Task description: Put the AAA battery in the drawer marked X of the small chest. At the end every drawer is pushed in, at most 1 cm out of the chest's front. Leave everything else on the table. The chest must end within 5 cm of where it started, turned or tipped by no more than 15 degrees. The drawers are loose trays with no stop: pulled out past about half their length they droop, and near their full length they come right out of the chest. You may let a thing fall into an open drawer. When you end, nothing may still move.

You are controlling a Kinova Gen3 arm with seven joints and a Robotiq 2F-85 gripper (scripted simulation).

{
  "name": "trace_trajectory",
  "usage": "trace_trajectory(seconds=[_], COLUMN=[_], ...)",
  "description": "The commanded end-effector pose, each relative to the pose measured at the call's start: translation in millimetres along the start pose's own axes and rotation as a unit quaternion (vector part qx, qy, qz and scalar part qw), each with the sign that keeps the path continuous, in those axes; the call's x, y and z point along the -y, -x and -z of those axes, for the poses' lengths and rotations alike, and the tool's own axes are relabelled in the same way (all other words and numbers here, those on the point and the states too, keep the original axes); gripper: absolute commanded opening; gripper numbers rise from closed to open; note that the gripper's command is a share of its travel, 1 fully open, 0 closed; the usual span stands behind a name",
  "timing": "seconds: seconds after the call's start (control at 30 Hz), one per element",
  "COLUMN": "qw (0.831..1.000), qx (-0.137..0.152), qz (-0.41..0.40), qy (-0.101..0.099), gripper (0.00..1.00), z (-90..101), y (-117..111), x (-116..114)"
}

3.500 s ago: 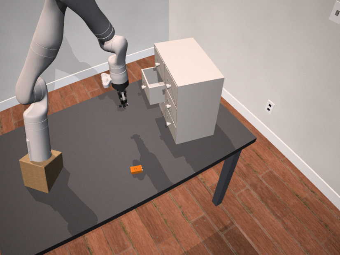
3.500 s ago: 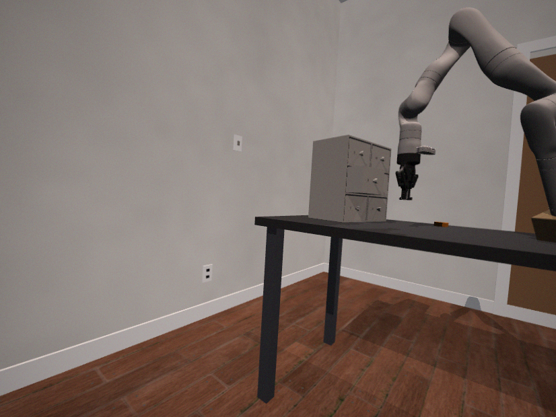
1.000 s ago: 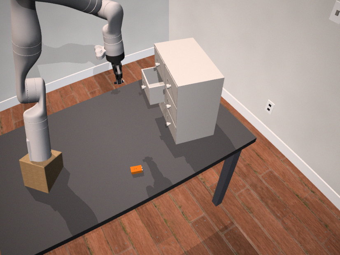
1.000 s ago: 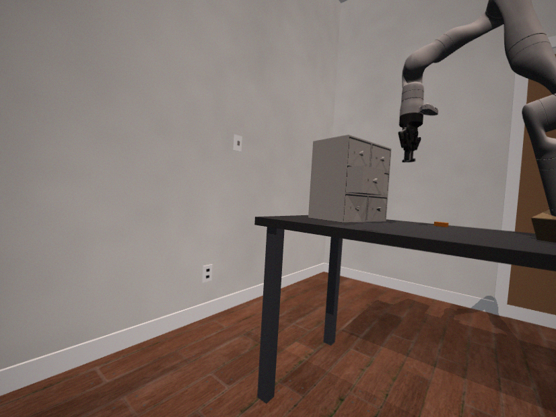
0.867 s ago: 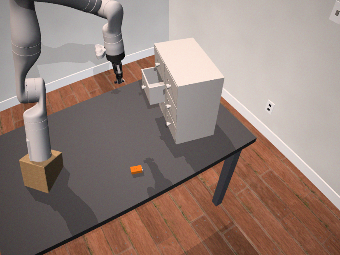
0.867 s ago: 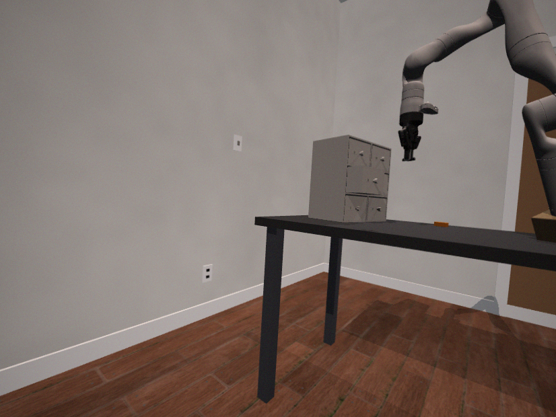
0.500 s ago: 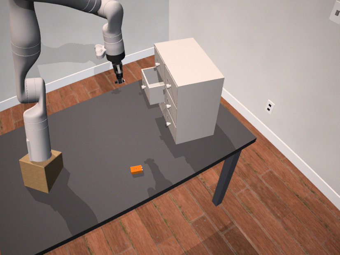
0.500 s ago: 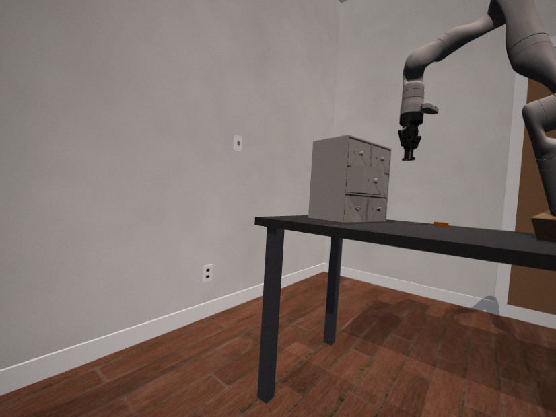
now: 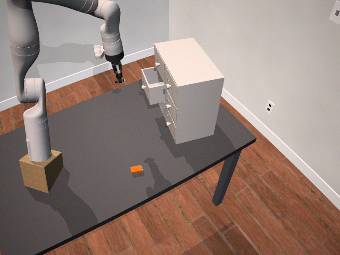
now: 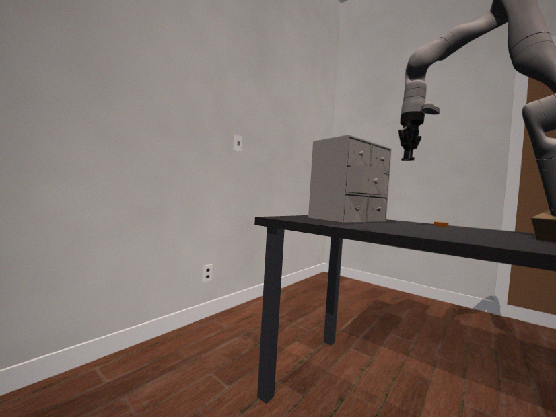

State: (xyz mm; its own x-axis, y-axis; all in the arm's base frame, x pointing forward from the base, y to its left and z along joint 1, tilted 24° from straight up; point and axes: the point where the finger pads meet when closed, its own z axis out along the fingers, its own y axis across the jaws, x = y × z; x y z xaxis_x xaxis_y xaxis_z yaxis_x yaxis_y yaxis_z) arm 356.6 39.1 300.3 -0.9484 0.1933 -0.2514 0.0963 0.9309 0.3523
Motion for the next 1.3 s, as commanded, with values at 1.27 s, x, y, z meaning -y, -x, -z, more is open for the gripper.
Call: trace_trajectory(seconds=[1.27], qw=[0.983], qx=[0.185], qz=[-0.003], qy=[-0.003], gripper=[0.05], z=[-0.8], y=[-5.7], x=[3.4])
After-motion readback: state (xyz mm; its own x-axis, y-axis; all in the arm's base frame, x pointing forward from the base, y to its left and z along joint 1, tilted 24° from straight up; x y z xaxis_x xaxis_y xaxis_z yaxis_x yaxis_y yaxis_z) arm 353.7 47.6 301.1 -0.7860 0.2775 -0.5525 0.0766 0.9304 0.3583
